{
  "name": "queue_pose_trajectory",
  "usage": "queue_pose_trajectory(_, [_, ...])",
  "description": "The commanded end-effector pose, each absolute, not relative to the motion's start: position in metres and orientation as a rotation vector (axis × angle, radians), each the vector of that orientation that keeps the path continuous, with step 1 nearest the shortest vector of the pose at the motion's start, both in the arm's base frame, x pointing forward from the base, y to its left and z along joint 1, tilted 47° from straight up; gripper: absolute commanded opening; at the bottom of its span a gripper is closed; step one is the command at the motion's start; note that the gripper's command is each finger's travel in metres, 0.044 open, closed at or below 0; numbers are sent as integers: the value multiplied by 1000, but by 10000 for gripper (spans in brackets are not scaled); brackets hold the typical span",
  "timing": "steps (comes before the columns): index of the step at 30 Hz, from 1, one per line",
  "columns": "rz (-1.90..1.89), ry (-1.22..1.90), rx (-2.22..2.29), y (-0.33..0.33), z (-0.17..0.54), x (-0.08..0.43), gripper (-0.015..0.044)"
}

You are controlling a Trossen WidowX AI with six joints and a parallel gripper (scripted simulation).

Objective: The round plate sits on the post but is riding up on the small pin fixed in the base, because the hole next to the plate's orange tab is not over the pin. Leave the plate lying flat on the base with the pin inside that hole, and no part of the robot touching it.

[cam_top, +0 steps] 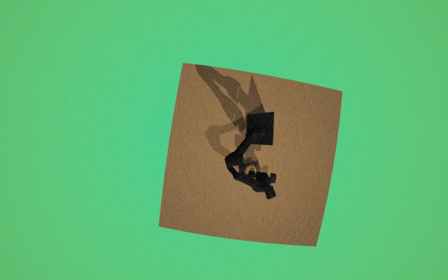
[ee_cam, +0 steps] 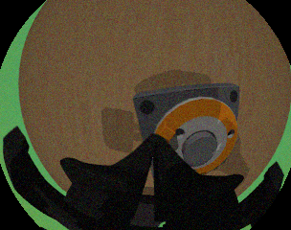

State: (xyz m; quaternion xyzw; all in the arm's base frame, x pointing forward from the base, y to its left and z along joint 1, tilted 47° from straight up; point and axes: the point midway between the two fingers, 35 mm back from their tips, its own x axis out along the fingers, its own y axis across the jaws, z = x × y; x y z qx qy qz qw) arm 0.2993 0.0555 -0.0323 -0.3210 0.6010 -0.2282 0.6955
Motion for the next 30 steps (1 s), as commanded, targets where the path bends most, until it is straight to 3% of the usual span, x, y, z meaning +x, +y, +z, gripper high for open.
queue_pose_trajectory(1, [-516,1316,-707,56,-29,308,0])
queue_pose_trajectory(30, [-516,1316,-707,53,-22,323,0])
